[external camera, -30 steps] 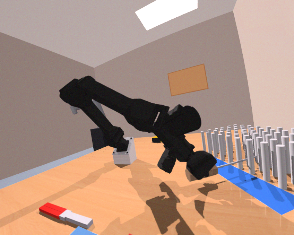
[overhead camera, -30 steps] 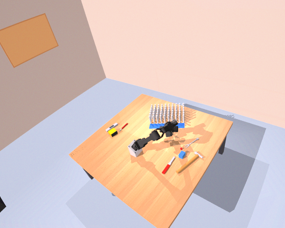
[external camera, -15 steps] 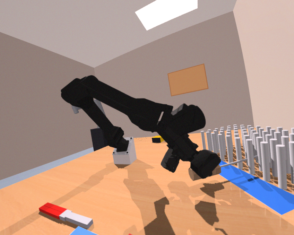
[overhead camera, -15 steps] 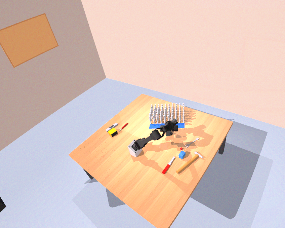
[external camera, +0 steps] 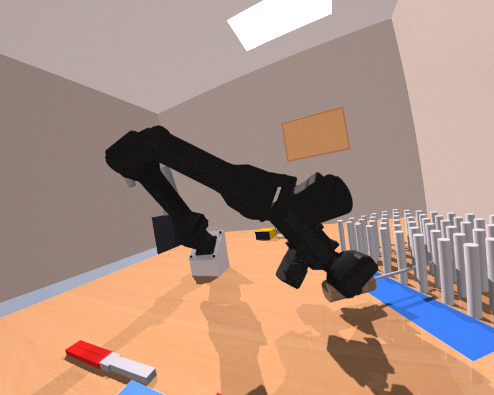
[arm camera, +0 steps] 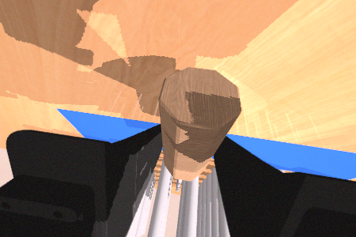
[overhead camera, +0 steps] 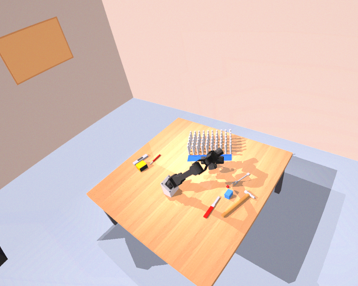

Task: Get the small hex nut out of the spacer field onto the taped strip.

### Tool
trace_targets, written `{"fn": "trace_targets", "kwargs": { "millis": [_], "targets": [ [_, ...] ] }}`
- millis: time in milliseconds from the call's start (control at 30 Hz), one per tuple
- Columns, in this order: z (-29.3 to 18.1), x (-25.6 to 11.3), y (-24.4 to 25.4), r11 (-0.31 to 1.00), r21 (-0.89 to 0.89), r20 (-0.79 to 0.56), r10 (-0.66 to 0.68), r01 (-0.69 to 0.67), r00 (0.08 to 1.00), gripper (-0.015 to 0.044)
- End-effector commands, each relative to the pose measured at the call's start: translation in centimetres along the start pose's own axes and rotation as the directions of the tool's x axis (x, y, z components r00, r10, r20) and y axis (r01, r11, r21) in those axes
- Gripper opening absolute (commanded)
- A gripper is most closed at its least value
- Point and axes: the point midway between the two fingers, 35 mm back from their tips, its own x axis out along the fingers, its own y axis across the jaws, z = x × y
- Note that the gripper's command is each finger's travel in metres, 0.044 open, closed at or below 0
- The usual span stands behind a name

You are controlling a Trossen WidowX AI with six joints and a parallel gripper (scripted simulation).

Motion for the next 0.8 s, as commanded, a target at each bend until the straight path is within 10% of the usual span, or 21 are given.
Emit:
{"fn": "trace_targets", "kwargs": {
  "millis": [0,767],
  "targets": [
    [-0.5,0.2,0.2,1.0,0.004,-0.002,0.005,-0.005,1.0,0.0],
    [-1.8,1.1,0.2,1.0,0.004,-0.003,0.005,-0.005,1.0,0.0]
  ]
}}
